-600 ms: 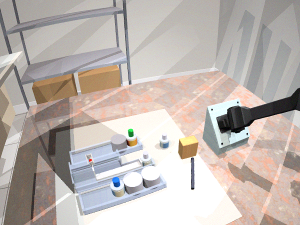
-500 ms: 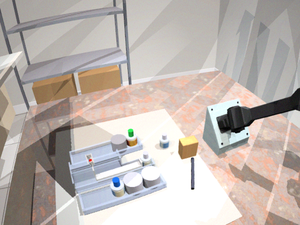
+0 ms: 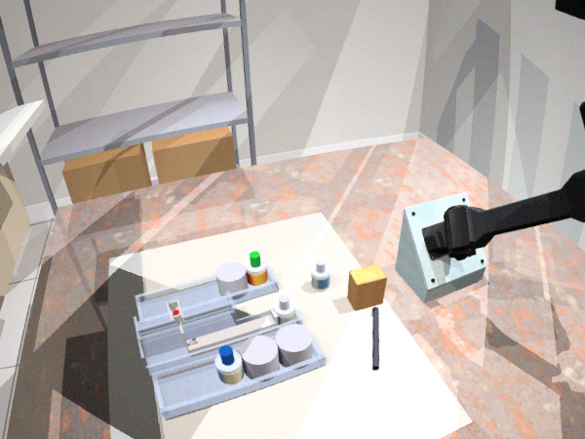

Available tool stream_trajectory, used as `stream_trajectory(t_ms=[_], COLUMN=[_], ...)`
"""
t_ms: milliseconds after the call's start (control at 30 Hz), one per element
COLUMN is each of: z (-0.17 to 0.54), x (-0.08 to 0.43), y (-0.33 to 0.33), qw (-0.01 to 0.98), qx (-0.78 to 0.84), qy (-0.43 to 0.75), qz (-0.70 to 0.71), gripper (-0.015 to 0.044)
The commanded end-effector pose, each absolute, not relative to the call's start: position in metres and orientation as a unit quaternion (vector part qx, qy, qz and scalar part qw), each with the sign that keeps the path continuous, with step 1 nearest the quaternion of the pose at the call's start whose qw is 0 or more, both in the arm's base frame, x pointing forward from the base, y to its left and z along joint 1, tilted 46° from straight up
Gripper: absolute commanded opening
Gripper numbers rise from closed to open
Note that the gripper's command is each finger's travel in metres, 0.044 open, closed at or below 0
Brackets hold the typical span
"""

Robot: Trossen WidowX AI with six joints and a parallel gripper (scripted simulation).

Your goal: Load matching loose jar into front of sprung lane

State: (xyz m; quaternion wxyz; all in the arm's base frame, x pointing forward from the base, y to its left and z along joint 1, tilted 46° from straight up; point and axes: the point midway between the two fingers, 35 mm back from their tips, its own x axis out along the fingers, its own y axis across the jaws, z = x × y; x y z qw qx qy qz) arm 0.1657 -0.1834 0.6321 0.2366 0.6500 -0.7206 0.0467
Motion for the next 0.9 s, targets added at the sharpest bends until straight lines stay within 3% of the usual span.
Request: stream_trajectory(t_ms=[0,400,867], z=[0.608,0.486,0.302], x=[0.225,0.353,0.405], y=[-0.2,-0.25,-0.279], qw=[0.404,0.711,0.847], qx=[0.621,0.469,0.303], qy=[-0.666,-0.386,0.018], qz=[-0.085,-0.353,-0.437], gripper=[0.044,0.044,0.044])
